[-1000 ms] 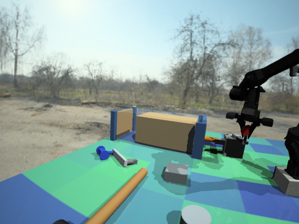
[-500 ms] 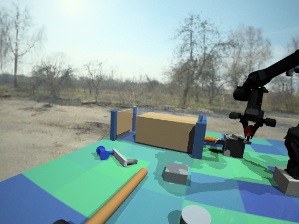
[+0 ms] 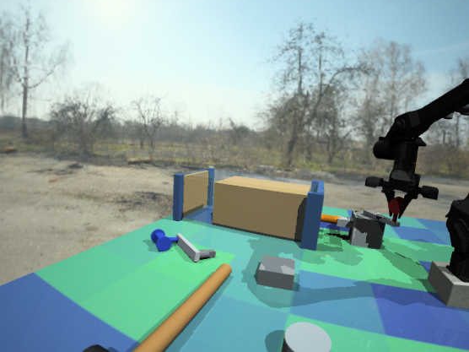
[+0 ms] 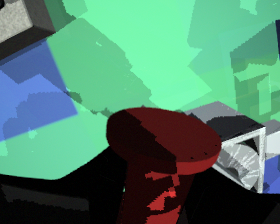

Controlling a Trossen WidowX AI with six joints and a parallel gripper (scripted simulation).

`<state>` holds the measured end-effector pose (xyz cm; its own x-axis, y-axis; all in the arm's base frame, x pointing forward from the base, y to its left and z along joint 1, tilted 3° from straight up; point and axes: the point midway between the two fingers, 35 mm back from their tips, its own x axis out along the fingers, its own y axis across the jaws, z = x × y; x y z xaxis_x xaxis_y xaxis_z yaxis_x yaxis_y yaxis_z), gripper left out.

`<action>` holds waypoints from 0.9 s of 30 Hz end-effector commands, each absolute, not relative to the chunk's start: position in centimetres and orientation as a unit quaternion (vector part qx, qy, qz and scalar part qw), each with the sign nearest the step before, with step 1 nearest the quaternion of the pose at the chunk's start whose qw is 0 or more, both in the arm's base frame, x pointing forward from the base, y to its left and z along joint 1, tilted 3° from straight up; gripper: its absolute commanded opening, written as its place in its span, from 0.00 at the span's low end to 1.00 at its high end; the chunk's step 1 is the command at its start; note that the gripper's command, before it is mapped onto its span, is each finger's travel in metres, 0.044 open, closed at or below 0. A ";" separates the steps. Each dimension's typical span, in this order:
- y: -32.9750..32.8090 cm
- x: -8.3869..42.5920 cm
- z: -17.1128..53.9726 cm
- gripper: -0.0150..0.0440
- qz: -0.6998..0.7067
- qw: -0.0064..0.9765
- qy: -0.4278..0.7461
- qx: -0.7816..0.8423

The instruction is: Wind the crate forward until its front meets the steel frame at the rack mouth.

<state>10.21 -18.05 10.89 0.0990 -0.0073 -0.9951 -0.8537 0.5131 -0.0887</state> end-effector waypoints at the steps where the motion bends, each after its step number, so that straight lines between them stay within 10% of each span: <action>1: -19.1 8.7 10.8 0.25 0.321 0.631 0.608 -0.361; 27: -21.7 6.5 10.8 0.25 0.321 0.629 0.609 -0.361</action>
